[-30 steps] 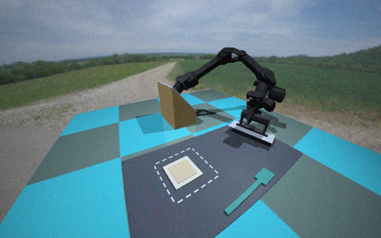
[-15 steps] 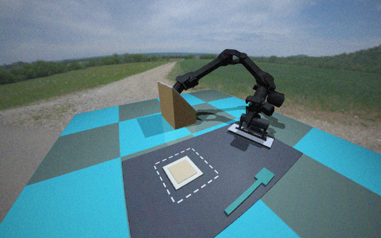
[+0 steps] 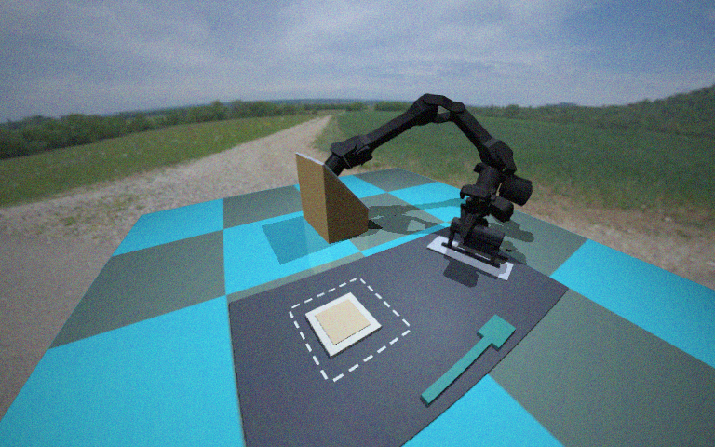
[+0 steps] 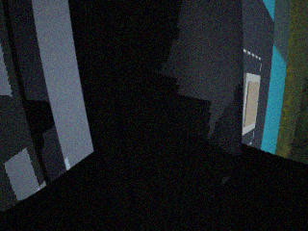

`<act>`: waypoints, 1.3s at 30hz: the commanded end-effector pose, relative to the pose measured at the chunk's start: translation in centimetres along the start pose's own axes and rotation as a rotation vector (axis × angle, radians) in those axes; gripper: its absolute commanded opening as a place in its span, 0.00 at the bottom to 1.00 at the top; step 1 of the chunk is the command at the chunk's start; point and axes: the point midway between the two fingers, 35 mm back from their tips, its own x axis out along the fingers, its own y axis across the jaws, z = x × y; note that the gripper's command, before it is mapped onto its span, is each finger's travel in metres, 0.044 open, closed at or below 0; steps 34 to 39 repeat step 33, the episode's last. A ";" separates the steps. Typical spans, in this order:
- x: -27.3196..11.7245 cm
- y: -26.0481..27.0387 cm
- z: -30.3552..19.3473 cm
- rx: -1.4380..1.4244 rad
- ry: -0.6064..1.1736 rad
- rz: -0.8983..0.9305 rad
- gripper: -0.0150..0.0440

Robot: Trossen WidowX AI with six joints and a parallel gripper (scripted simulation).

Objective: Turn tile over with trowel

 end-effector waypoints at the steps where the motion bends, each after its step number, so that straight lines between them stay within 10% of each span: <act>1: 0.0 -0.1 0.1 0.001 -0.005 -0.008 0.61; 5: 0.0 -0.1 0.1 0.001 -0.005 -0.008 0.76; 39: -10.0 -7.6 -5.2 -0.002 -0.005 -0.006 0.76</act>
